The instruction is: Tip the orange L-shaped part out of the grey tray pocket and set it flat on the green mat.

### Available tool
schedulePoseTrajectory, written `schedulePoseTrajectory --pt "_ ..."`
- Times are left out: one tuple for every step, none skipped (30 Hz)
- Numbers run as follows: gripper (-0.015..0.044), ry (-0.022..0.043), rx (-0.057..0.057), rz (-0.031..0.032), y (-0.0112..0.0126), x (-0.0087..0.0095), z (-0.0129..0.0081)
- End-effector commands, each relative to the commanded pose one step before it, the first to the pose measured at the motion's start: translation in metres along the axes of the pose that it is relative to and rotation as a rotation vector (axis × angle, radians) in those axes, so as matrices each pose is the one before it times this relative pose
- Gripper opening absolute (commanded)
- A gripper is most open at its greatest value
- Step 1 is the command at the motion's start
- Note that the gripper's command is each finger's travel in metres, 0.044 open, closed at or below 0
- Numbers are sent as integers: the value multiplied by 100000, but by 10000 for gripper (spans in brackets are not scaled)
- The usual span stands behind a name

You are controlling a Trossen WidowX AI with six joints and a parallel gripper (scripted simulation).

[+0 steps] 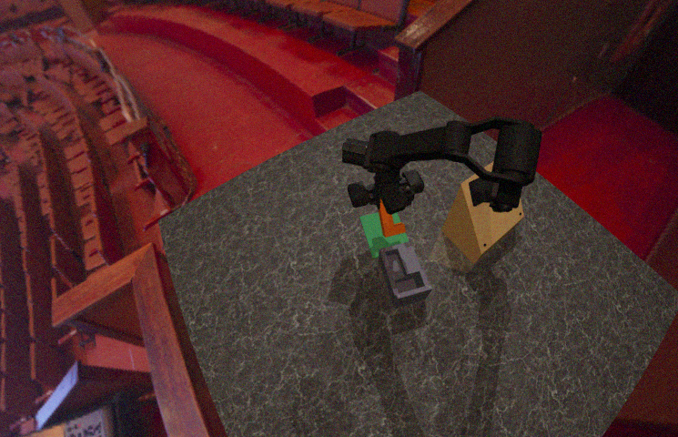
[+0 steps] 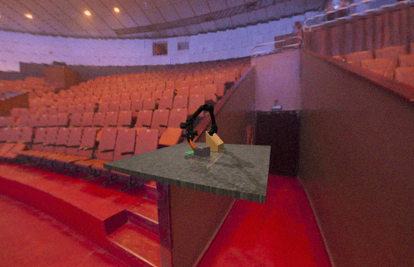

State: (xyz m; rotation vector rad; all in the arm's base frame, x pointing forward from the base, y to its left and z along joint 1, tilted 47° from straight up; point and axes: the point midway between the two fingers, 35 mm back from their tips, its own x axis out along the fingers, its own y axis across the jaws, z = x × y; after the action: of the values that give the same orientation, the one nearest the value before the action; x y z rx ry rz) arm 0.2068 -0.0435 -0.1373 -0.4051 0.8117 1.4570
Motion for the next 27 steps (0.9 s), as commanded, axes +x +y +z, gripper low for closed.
schedulePoseTrajectory --pt "0 -1093 1119 346 204 853 29" --pt "0 -8 -1 1 1 158 2" --pt "0 -8 -1 1 1 158 2" --pt "0 -8 -1 1 1 158 2" --pt "0 -8 -1 2 1 158 2" --pt "0 -8 -1 2 1 158 3" --pt "0 -8 -1 2 1 158 3" --pt "0 -8 -1 2 1 158 3" --pt "0 -8 -1 2 1 158 3" --pt "0 -8 -1 2 1 158 3" --pt "0 -9 -1 2 1 156 3" --pt "0 -10 -1 2 2 156 3" --pt "0 -11 -1 3 3 156 3" --pt "0 -12 -2 4 4 156 3" --pt "0 -13 -2 4 5 156 4" --pt "0 -14 -2 5 6 156 4" --pt "0 -14 -2 6 7 155 4" --pt "0 -12 -2 5 7 121 3" --pt "0 -8 -1 3 4 74 2" --pt "0 -3 0 1 1 25 1" --pt "0 0 0 0 0 0 0" --pt "0 0 0 0 0 0 0" --pt "0 0 0 0 0 12 0" --pt "0 0 0 0 0 0 0" --pt "0 -1 0 0 0 11 0" --pt "0 0 0 0 0 0 0" --pt "0 0 0 0 0 0 0"
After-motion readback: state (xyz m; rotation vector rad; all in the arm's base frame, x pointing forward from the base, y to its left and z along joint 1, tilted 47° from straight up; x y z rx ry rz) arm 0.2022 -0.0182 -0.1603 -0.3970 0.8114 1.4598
